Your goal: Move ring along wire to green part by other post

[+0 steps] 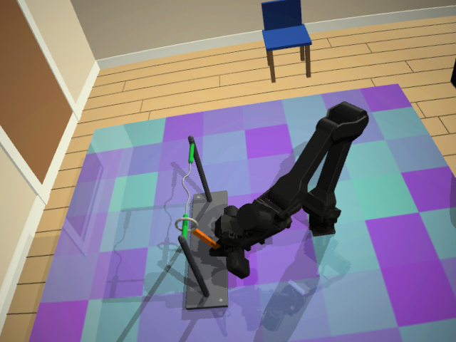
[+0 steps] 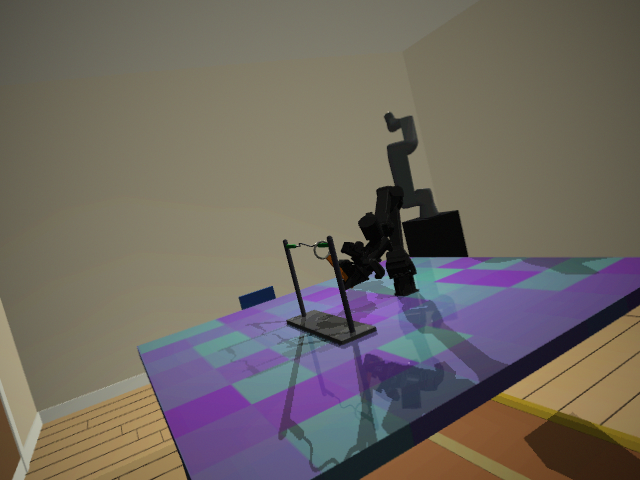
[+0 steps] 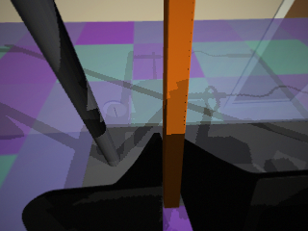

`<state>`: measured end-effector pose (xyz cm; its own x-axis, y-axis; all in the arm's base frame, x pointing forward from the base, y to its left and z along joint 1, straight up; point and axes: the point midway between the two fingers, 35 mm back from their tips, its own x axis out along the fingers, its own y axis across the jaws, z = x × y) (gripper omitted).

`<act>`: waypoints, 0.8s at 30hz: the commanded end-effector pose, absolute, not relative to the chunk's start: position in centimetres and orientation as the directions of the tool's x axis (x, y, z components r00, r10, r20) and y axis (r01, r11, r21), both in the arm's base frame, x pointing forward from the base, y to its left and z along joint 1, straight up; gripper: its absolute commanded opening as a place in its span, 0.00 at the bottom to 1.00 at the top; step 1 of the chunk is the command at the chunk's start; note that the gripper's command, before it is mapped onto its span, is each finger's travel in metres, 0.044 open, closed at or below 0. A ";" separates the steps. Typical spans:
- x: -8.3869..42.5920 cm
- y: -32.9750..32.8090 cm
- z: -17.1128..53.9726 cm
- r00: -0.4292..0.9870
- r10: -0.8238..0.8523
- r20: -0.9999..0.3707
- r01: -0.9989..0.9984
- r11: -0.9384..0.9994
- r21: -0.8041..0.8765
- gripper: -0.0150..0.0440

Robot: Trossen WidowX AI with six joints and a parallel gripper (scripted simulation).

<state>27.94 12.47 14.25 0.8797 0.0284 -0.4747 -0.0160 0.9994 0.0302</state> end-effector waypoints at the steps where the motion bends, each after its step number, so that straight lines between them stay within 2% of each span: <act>1: 27.9 12.4 14.0 0.880 0.025 -0.475 -0.012 0.999 0.031 0.00; 15: 27.9 12.4 14.0 0.880 0.025 -0.475 -0.012 0.999 0.031 0.00; 24: 28.0 12.5 14.0 0.880 0.028 -0.474 -0.015 0.999 0.030 0.40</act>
<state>27.95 12.47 14.00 0.8798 0.0276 -0.4745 -0.0154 0.9994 0.0297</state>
